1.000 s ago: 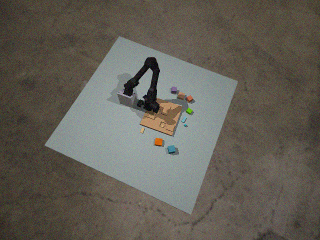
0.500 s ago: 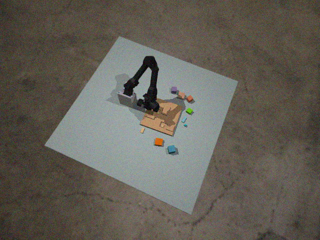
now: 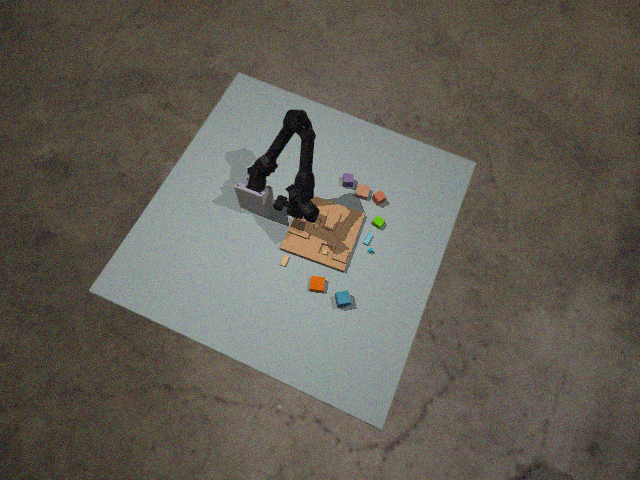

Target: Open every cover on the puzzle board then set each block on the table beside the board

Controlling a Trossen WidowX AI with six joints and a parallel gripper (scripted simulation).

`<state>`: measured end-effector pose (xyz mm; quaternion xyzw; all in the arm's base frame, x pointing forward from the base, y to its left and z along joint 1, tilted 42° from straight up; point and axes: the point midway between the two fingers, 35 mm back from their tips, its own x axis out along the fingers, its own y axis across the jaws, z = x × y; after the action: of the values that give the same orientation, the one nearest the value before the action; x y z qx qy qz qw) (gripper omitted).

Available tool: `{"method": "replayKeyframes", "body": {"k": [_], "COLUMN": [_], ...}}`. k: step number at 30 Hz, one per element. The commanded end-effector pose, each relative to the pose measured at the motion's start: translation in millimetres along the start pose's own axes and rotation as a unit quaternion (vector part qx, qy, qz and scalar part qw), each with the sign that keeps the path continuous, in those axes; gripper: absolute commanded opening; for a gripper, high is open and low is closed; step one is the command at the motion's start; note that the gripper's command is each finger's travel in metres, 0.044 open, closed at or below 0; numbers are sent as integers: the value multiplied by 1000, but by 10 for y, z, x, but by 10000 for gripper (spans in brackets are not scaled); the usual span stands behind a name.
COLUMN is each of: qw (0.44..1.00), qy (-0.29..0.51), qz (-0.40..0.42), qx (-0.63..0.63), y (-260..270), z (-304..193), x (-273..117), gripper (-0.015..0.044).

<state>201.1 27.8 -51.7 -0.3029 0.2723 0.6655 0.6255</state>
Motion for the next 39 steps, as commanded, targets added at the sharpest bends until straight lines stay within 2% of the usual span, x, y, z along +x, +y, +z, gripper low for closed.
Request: {"method": "replayKeyframes", "body": {"k": [1, 7, 14, 25, 39], "qw": [998, 948, 810, 661, 423], "qy": [1, 3, 3, 2, -1], "qz": [0, -2, -4, -5, -4], "qx": [61, 317, 587, 751, 906], "y": [-48, -258, -493, -688, -894], "z": [19, 115, 264, 428, 652], "x": [1, -34, -69, -95, -120], "gripper": [0, 0, 0, 0, 0]}}
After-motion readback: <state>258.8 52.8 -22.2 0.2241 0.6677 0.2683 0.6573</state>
